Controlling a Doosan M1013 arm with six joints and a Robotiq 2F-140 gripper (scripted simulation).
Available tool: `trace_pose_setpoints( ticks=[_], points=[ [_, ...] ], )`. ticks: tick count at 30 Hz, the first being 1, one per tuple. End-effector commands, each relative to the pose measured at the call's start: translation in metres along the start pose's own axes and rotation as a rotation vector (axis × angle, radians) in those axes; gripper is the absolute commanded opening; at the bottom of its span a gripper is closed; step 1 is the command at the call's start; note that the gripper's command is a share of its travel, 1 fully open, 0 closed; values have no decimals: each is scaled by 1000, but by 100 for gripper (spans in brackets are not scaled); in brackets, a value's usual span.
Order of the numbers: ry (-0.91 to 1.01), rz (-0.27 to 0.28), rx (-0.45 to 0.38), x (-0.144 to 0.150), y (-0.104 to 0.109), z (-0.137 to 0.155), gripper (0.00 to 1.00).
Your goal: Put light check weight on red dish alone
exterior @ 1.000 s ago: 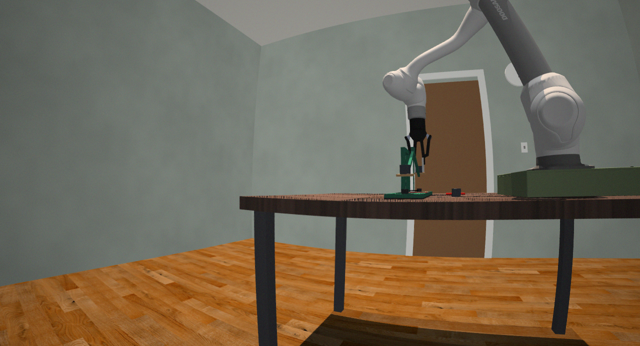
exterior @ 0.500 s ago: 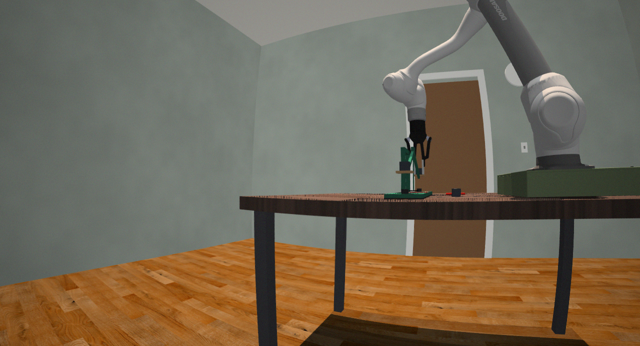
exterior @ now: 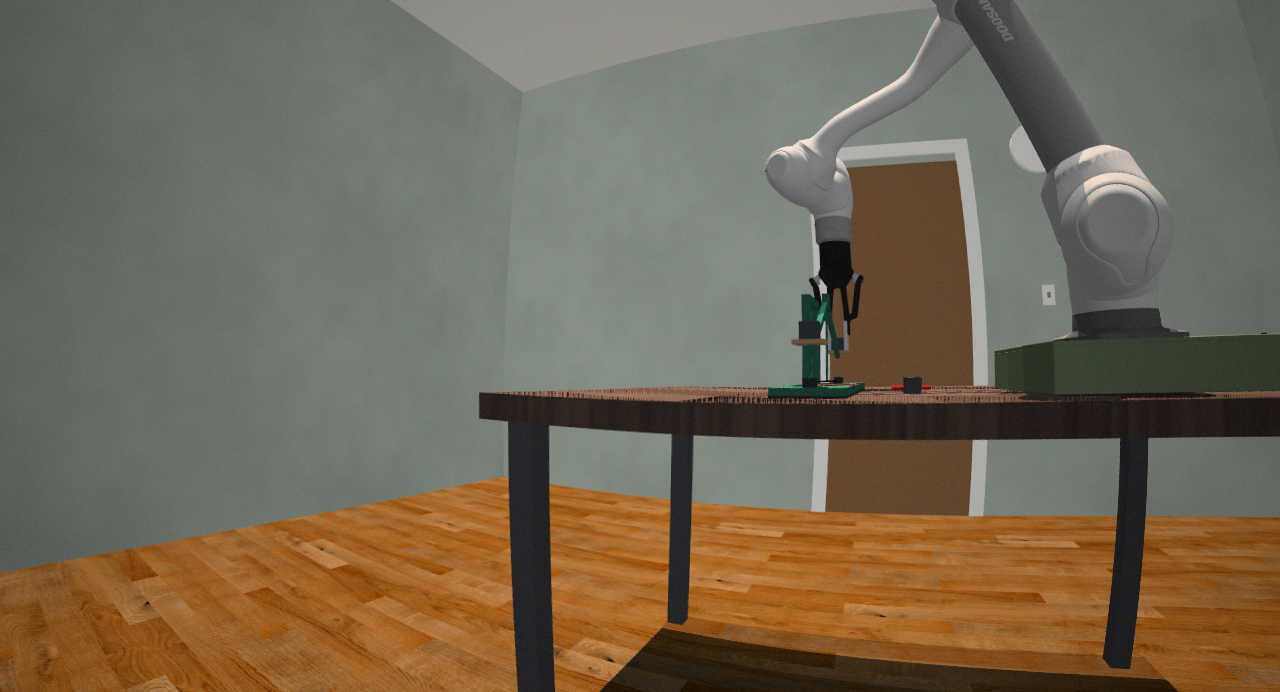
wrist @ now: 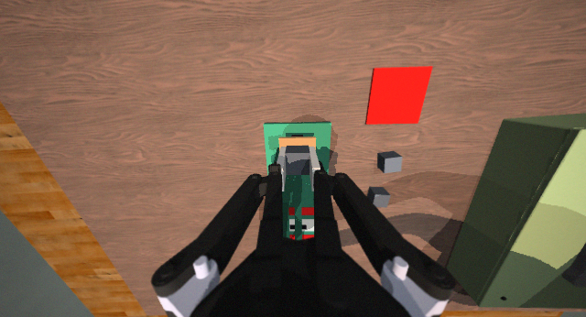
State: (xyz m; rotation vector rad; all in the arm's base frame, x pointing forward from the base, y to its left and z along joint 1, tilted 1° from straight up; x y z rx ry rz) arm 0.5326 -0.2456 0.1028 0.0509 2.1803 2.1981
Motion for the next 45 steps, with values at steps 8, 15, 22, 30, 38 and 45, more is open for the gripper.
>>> trace_pose_setpoints(
  ticks=[8, 15, 22, 30, 38, 45],
  points=[
    [0, 0, 0, 0, 0, 0, 24],
    [0, 0, 0, 0, 0, 0, 24],
    [0, 0, 0, 0, 0, 0, 24],
    [0, 0, 0, 0, 0, 0, 31],
    [0, 0, 0, 0, 0, 0, 35],
    [0, 0, 0, 0, 0, 0, 35]
  ],
)
Point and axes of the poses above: the point where the finger pads meet when closed, its own y axis back along the fingers, its own x axis across the jaws, z = x × y, the point moved 6 cm from there along y, back along the fingers, and after that the axes turned 6 degrees about y, right-handed, at the moved point
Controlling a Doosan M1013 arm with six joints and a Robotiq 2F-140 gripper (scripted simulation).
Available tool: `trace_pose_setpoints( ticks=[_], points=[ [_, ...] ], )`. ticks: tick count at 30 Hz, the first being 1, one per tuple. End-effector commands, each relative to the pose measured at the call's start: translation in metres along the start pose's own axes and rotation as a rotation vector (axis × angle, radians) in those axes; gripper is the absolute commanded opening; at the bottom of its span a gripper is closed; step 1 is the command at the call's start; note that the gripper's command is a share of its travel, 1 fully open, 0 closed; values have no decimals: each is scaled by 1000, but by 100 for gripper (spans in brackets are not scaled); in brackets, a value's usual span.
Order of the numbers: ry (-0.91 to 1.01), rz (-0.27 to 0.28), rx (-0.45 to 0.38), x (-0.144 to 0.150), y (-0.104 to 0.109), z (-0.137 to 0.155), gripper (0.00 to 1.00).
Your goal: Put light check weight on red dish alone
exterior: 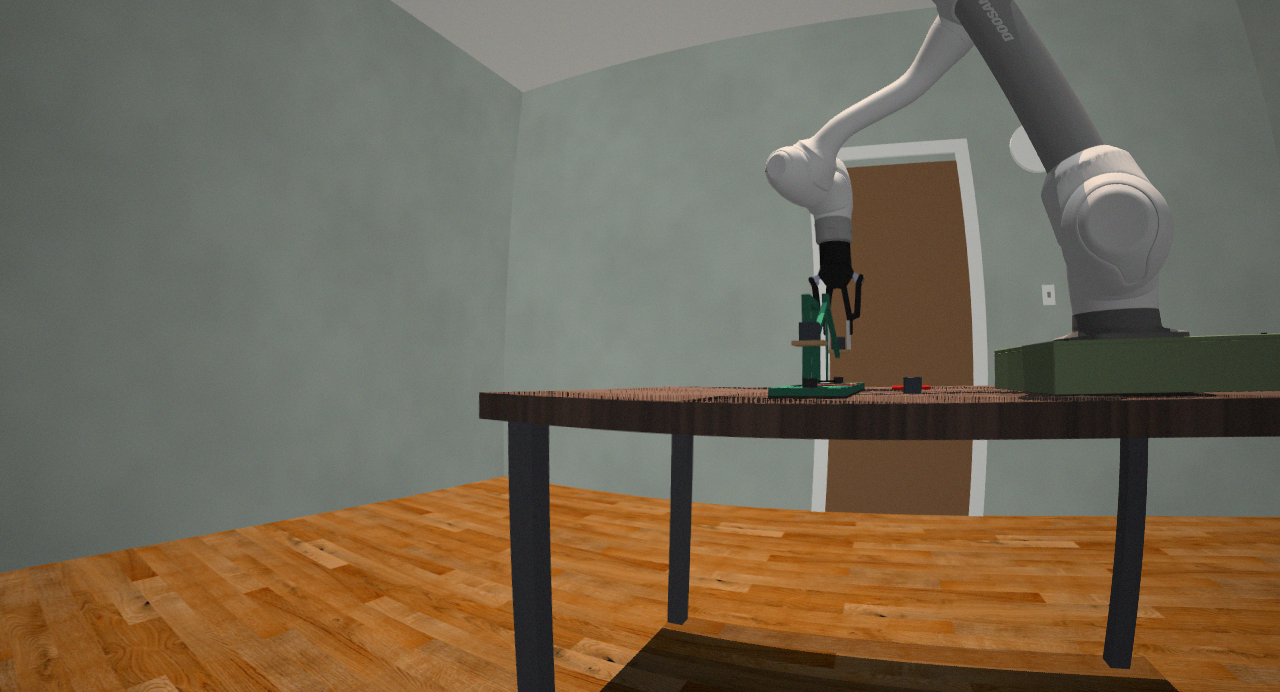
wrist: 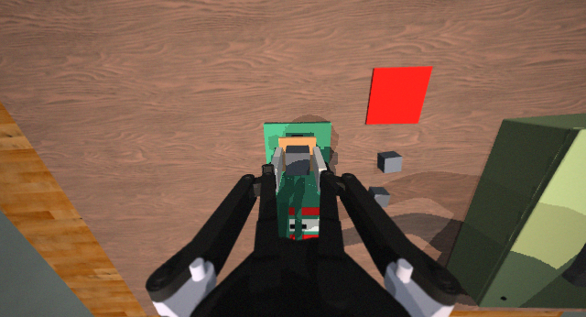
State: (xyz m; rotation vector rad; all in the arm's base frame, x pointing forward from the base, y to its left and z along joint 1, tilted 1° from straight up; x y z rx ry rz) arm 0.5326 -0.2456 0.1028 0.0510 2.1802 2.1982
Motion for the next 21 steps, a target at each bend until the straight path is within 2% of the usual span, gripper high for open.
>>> trace_pose_setpoints(
  ticks=[1, 12, 21],
  points=[
    [0, 0, 0, 0, 0, 0, 35],
    [0, 0, 0, 0, 13, 0, 35],
    [0, 0, 0, 0, 60, 0, 35]
  ],
)
Point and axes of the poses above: the point where the finger pads meet when closed, its own y axis back along the fingers, its own x axis across the jaws, z = x × y, the point moved 6 cm from there along y, back along the fingers, and after that the axes turned 6 degrees about y, right-handed, at the moved point
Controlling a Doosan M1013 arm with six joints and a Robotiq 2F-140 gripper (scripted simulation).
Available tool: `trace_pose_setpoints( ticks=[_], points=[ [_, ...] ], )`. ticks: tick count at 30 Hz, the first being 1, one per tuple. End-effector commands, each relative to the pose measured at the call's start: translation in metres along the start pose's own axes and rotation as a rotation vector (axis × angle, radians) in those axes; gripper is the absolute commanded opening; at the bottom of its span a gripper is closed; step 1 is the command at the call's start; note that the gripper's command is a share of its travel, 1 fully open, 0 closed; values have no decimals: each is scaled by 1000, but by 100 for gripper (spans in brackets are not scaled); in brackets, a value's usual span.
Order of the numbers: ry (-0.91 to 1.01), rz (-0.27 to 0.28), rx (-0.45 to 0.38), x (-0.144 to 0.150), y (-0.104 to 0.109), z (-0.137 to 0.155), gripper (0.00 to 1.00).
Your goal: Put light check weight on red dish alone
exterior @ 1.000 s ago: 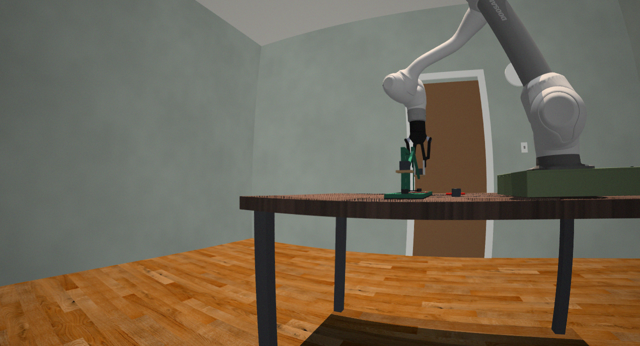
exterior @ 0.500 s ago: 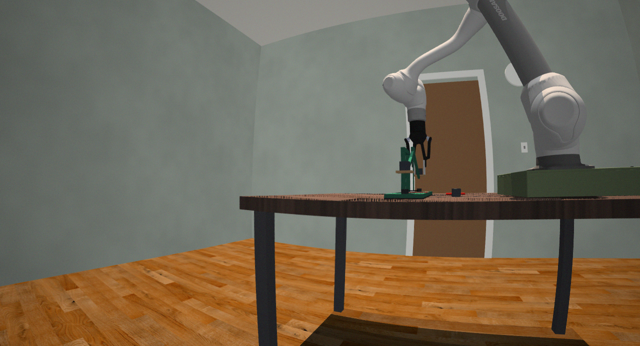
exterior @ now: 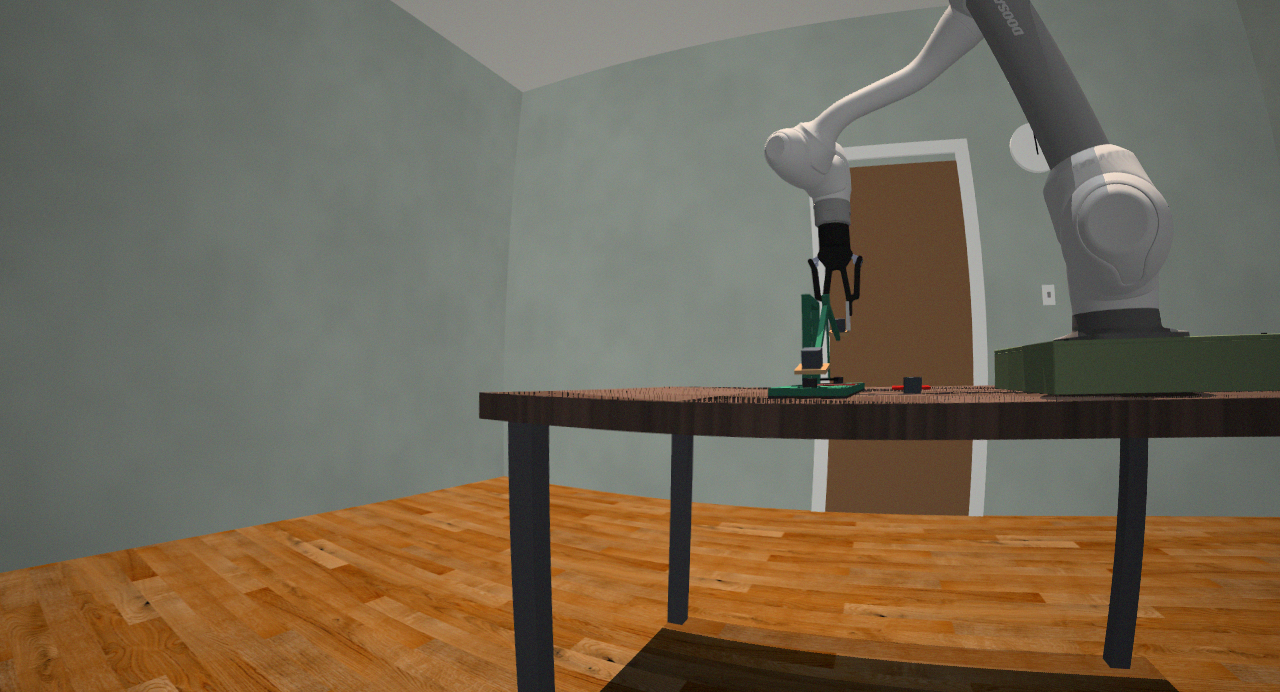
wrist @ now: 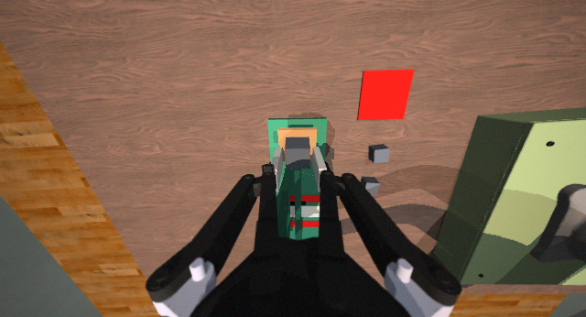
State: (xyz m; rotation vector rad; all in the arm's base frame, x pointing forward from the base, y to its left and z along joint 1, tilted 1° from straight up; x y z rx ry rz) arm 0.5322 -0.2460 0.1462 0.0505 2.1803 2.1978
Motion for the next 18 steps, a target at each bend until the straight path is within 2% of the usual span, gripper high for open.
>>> trace_pose_setpoints(
  ticks=[1, 6, 14, 15, 18],
  points=[
    [0, 0, 0, 0, 22, 0, 35],
    [0, 0, 0, 0, 41, 0, 35],
    [0, 0, 0, 0, 47, 0, 35],
    [0, 0, 0, 0, 47, 0, 100],
    [0, 0, 0, 0, 47, 0, 100]
  ],
)
Point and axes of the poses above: the point where the finger pads meet when closed, its own y axis back along the fingers, its own x axis across the jaws, z = x × y, the point moved 6 cm from there along y, back along the fingers, and after that the axes turned 6 degrees about y, right-handed, at the moved point
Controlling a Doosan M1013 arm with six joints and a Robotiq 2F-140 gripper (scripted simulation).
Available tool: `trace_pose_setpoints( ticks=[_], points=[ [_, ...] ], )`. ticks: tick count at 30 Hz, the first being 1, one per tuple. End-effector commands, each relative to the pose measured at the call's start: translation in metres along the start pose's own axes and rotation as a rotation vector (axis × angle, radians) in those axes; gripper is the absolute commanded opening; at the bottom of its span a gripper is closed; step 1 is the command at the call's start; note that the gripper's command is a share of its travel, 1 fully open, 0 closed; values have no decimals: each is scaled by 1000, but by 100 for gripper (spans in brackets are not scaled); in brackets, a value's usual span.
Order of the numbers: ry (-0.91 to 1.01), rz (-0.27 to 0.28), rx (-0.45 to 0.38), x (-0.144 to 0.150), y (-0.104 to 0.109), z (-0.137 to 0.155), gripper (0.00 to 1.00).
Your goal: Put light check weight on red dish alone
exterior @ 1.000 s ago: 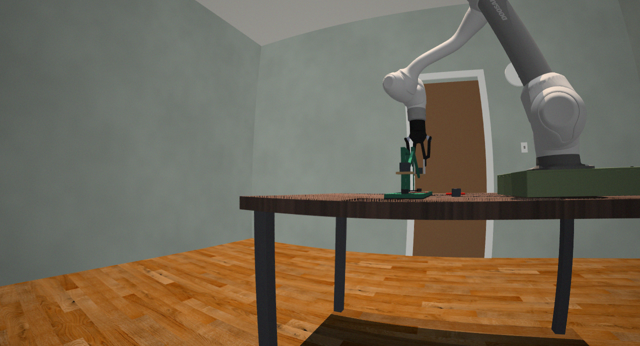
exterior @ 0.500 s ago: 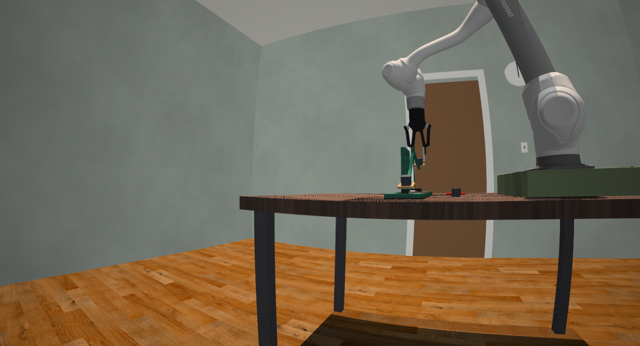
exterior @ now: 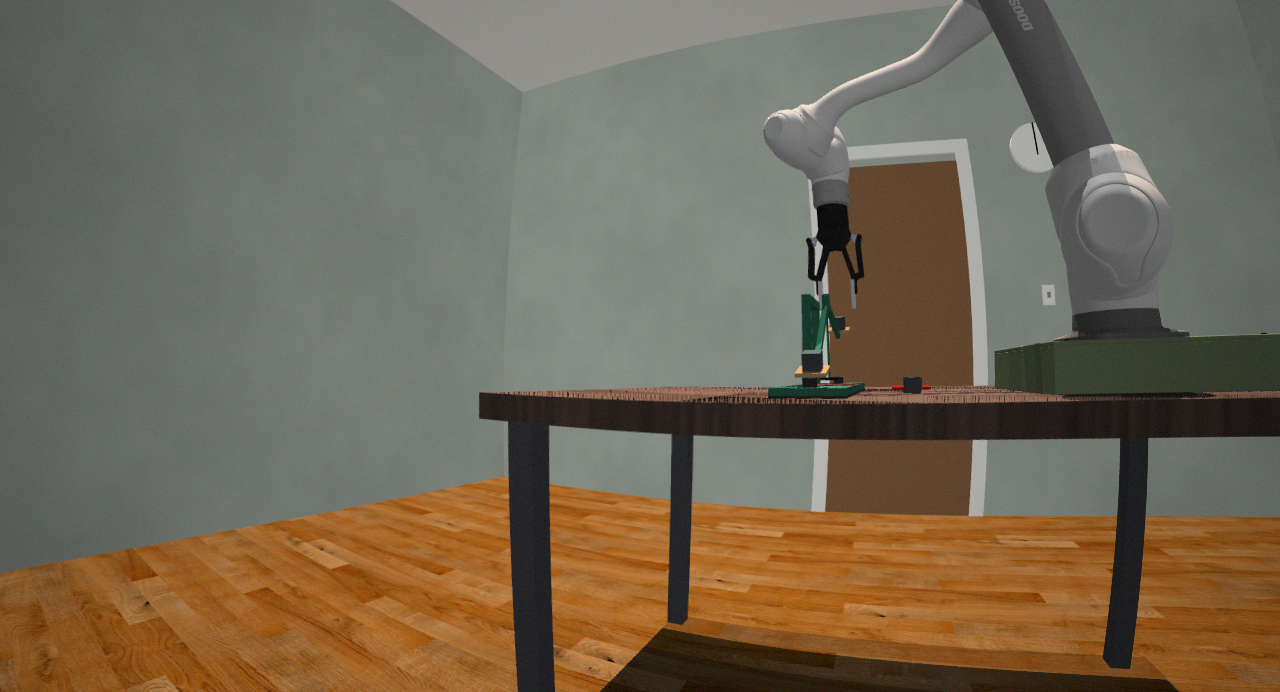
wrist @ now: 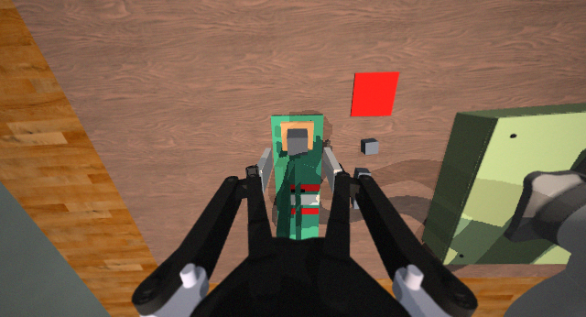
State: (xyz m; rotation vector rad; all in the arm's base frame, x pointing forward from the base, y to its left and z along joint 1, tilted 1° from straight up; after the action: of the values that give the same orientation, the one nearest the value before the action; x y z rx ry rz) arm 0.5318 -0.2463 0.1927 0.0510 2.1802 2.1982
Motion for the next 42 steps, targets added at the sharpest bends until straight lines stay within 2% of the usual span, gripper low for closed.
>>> trace_pose_setpoints(
  ticks=[1, 18, 24, 35, 38, 42],
  points=[
    [0, 0, 0, 0, 0, 0, 100],
    [0, 0, 0, 0, 1, 0, 100],
    [0, 0, 0, 0, 9, 0, 100],
    [0, 0, 0, 0, 73, 0, 100],
    [0, 0, 0, 0, 83, 0, 100],
    [0, 0, 0, 0, 86, 0, 100]
  ],
)
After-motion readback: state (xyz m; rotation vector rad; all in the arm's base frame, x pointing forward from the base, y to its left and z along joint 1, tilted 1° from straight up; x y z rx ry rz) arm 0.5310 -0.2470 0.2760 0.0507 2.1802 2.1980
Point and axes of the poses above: the point where the finger pads meet when closed, its own y axis back along the fingers, its own x axis across the jaws, z = x × y, the point moved 6 cm from there along y, back along the fingers, and after that the axes turned 6 degrees about y, right-handed, at the moved point
